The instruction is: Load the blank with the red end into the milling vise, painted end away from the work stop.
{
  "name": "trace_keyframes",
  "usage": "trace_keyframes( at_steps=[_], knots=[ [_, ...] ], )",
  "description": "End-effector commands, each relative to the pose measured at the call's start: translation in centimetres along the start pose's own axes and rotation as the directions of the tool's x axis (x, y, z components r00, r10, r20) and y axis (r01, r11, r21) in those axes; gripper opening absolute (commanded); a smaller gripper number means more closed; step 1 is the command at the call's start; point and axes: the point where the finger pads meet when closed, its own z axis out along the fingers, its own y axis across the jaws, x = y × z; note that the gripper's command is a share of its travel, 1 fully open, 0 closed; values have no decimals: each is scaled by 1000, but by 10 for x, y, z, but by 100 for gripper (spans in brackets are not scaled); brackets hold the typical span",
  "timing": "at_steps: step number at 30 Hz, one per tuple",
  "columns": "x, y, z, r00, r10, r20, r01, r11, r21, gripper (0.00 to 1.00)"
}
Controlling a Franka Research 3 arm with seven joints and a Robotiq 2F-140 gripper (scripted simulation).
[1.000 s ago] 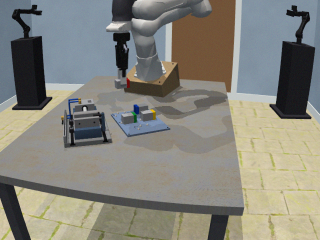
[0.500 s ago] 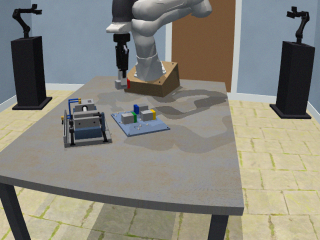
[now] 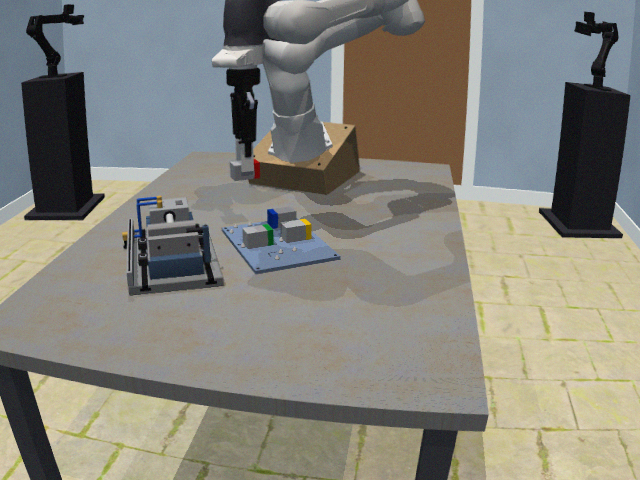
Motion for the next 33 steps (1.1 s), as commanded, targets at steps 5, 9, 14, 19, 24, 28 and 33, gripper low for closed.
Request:
trace_keyframes(
  at_steps=[5, 9, 14, 19, 24, 28, 33],
  knots=[
    [2, -2, 0, 1000, -1, -6, 1, 1000, 4, 0],
    [2, -2, 0, 1000, -1, -6, 1, 1000, 4, 0],
    [3, -2, 2, 1000, -1, -6, 1, 1000, 4, 0],
    [3, -2, 2, 1000, -1, -6, 1, 1000, 4, 0],
    [3, -2, 2, 1000, -1, -6, 1, 1000, 4, 0],
    [2, -1, 2, 1000, 2, -3, -2, 1000, 2, 0],
    [3, -3, 2, 1000, -1, -6, 1, 1000, 4, 0]
  ],
)
